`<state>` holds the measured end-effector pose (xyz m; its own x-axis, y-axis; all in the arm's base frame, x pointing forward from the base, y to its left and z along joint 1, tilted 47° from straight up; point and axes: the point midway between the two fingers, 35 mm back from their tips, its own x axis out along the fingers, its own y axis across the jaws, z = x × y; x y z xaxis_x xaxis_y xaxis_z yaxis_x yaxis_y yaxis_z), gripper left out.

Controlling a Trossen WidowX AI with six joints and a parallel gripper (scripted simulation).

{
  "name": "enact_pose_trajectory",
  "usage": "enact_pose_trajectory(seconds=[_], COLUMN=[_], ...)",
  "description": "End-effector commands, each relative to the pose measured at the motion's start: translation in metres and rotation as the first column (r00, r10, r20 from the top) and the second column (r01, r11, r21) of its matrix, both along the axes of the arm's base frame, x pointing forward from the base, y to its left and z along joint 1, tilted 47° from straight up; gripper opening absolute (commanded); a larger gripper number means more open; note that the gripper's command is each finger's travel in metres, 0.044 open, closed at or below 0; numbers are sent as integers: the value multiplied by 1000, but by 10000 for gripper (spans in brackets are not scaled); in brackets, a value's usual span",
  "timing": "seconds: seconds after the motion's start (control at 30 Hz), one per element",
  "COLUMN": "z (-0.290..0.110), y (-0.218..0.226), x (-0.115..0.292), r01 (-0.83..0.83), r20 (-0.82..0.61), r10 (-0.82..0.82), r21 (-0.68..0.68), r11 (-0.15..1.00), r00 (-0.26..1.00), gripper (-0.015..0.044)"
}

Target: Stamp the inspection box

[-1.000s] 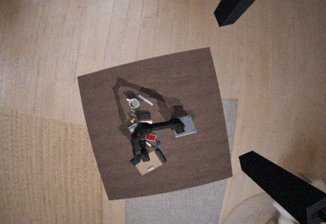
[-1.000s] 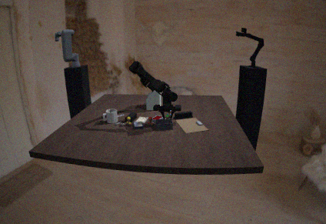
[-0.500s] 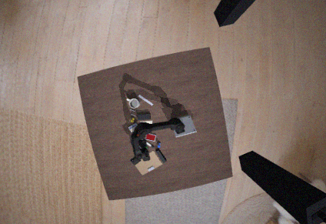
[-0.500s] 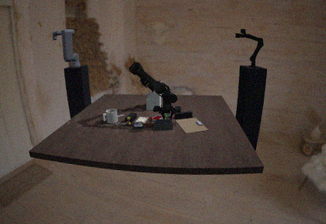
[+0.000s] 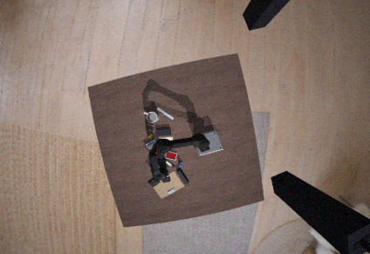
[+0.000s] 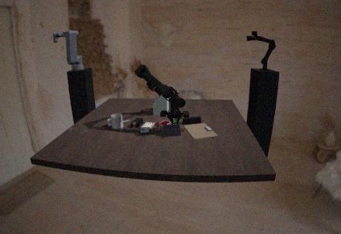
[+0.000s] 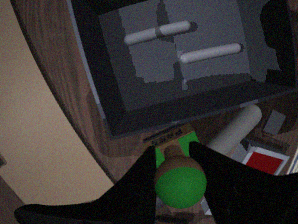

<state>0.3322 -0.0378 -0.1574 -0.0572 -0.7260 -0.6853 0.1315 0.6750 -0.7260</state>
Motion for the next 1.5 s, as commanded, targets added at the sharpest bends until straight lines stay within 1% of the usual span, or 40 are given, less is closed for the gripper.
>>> enact_pose_trajectory(seconds=[0.0,0.07,0.1,1.47], z=[-1,0,0,13], y=[1,1,1,16], x=[0,0,0,3], r01=[2,2,2,1], r20=[1,1,1,2], r10=[-2,-2,-2,-1], r21=[6,6,6,8], r11=[1000,1000,1000,1000], r00=[1000,1000,1000,1000], gripper=[58,6,0,0])
